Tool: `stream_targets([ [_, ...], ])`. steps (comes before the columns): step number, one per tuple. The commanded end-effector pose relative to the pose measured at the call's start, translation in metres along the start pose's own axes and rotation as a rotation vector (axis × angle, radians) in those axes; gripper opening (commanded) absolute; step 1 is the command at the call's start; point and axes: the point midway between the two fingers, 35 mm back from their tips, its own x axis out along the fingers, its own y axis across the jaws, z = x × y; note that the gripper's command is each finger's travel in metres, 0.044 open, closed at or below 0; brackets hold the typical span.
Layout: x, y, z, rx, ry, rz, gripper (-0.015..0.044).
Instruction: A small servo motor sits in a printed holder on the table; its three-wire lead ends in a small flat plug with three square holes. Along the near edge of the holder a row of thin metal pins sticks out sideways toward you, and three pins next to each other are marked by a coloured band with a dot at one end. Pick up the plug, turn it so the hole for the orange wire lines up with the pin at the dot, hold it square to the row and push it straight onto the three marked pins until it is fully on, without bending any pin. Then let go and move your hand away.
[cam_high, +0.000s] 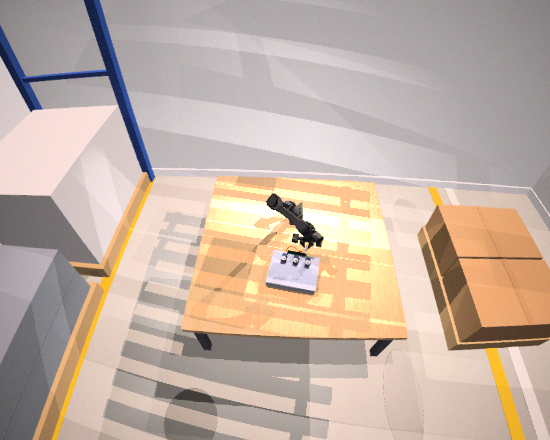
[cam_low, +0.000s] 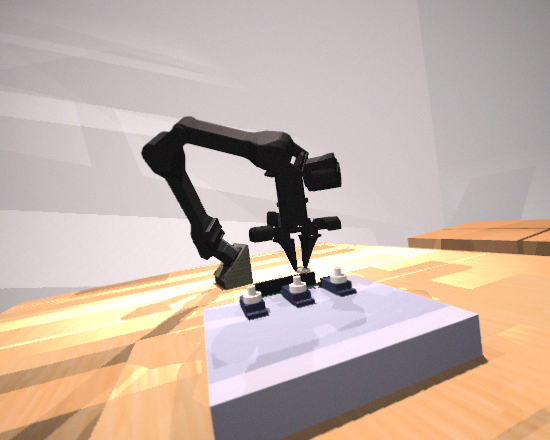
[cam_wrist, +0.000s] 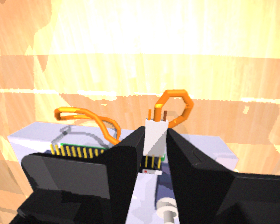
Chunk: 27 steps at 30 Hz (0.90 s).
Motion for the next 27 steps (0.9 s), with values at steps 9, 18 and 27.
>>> stream_targets([
  [9,0.000,0.000,-0.003,0.000,0.001,0.001,0.0000],
  [18,0.000,0.001,-0.009,0.000,0.001,0.001,0.0000],
  [27,-0.001,0.002,-0.015,0.001,0.001,0.001,0.0000],
])
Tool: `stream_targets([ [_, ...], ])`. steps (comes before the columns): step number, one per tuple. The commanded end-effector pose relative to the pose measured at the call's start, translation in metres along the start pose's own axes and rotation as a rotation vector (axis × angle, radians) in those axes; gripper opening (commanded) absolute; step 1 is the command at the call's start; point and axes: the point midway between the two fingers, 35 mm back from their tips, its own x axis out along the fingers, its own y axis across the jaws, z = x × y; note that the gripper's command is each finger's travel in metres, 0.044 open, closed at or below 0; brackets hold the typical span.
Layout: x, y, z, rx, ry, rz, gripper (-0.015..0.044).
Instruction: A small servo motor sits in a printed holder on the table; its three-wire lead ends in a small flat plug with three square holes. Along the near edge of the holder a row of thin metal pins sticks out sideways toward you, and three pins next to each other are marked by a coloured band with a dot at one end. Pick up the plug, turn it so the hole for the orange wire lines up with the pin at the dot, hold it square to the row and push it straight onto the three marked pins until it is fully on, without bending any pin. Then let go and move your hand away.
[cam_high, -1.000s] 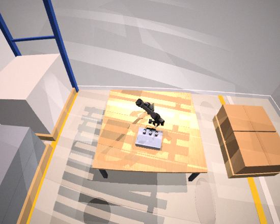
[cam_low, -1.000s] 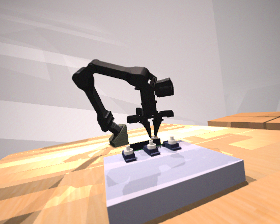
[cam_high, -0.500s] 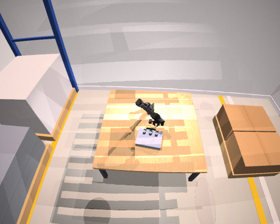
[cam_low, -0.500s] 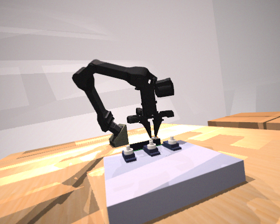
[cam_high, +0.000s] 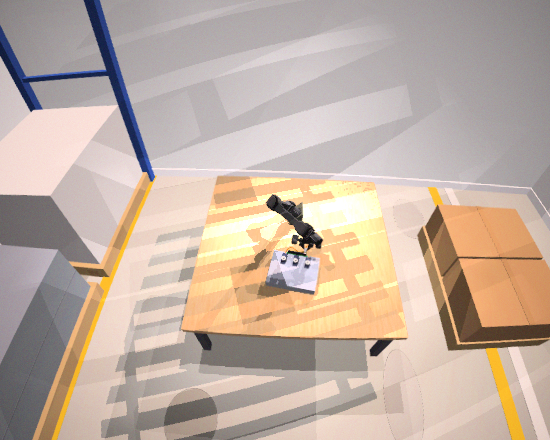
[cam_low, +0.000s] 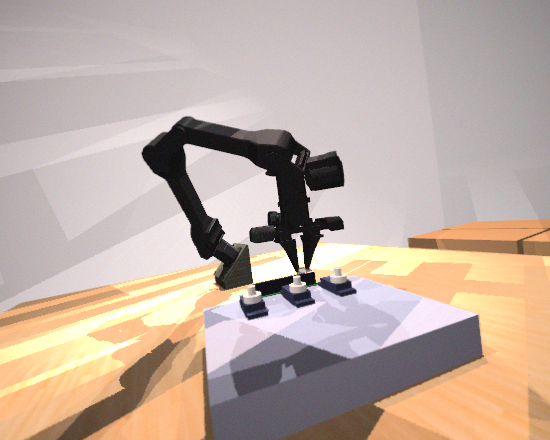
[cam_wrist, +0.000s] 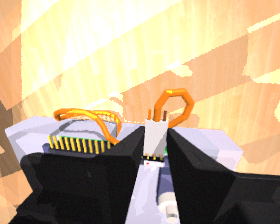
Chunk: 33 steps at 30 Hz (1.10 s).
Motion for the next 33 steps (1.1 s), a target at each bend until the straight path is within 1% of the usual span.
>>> stream_targets([
  [1,-0.001,0.001,-0.004,-0.001,0.003,0.001,0.0000],
  [12,-0.001,0.001,-0.011,0.000,0.003,0.001,0.0000],
  [21,-0.001,-0.001,-0.006,-0.001,0.003,0.001,0.0236],
  [23,-0.011,-0.002,-0.007,-0.001,0.003,0.000,0.0289],
  [28,-0.056,-0.002,-0.006,-0.001,0.002,-0.001,0.0420],
  [29,-0.059,-0.002,-0.005,-0.001,0.002,-0.001,0.0440],
  [33,-0.059,-0.002,-0.005,-0.001,0.002,-0.001,0.0440],
])
